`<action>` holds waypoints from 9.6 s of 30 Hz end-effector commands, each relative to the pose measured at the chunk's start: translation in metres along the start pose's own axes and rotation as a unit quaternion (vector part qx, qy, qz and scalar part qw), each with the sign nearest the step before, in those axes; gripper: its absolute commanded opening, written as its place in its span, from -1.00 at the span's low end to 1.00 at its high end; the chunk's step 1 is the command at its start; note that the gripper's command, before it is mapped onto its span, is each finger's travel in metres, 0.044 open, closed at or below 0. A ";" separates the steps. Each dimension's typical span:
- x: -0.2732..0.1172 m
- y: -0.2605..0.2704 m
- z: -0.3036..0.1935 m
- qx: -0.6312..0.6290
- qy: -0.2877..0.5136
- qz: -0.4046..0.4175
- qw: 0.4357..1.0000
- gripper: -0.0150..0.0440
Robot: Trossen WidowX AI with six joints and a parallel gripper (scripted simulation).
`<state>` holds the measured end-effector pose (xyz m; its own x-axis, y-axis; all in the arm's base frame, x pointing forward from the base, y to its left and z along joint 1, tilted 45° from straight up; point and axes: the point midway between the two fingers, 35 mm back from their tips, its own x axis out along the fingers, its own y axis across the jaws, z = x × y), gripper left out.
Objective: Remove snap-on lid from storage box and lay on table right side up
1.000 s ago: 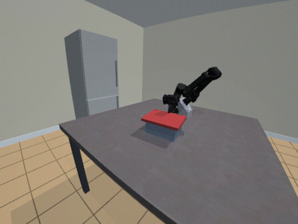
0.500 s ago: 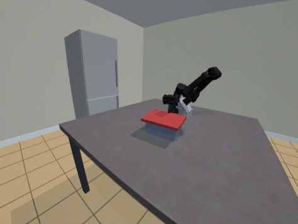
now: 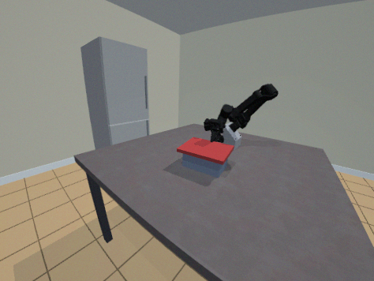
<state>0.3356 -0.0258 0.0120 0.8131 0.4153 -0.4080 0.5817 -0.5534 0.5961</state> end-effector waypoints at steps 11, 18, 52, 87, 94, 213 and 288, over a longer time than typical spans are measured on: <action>0.000 0.001 0.000 0.001 0.000 0.000 1.000 -0.49; -0.005 0.008 0.000 0.002 0.000 0.000 1.000 -0.49; -0.029 0.046 0.000 0.001 0.000 0.000 1.000 -0.49; -0.059 0.081 0.001 0.000 -0.001 -0.001 1.000 -0.49; -0.065 0.088 0.001 0.000 -0.001 -0.001 1.000 -0.49; -0.083 0.096 -0.196 0.004 0.001 -0.001 1.000 -0.49; -0.071 0.072 -0.277 0.005 0.005 0.001 1.000 -0.49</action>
<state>0.3125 0.1053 0.2752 0.8072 0.4290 -0.4054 0.5896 -0.5537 0.5880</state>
